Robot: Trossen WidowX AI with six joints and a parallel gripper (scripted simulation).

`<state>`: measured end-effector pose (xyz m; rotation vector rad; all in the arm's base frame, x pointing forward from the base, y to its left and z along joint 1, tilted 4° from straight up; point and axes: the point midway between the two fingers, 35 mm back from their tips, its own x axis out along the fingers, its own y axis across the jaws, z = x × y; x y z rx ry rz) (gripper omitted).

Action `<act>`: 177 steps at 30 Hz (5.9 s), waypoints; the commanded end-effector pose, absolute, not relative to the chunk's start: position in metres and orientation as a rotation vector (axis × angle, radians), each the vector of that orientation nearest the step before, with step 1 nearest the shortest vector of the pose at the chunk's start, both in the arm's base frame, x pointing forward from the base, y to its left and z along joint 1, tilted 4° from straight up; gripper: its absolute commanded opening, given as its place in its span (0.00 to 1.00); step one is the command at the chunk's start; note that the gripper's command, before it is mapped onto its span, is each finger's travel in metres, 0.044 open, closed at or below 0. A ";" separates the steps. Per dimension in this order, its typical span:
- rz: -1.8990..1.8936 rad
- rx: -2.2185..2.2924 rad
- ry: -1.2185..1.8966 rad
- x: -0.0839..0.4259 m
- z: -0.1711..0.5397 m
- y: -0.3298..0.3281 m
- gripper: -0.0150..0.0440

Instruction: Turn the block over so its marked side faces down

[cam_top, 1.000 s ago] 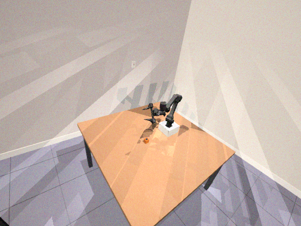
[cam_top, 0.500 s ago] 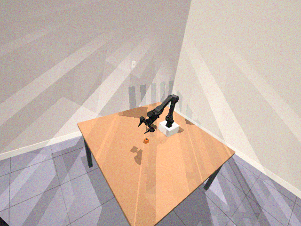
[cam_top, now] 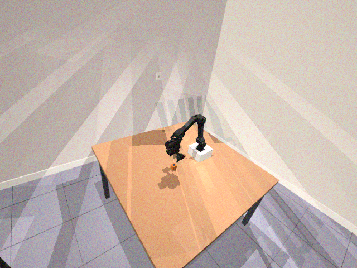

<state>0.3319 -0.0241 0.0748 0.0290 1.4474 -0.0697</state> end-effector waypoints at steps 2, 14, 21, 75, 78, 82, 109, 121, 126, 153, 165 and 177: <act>-0.073 0.072 1.478 0.328 0.074 -0.021 1.00; -0.073 0.072 1.478 0.331 0.037 -0.021 1.00; -0.072 0.072 1.478 0.331 0.024 -0.020 1.00; -0.072 0.072 1.478 0.333 0.013 -0.020 0.25; -0.072 0.072 1.478 0.332 0.021 -0.020 0.25; -0.073 0.071 1.467 0.332 0.021 -0.020 0.25; -0.082 0.050 1.019 0.330 0.011 -0.020 0.25; -0.084 0.047 0.930 0.331 0.006 -0.020 0.25; -0.085 0.043 0.868 0.338 -0.004 -0.020 0.25; -0.089 0.028 0.536 0.336 -0.026 -0.020 0.25; -0.091 0.024 0.429 0.326 -0.017 -0.019 0.25; -0.091 0.024 0.421 0.326 -0.016 -0.019 0.25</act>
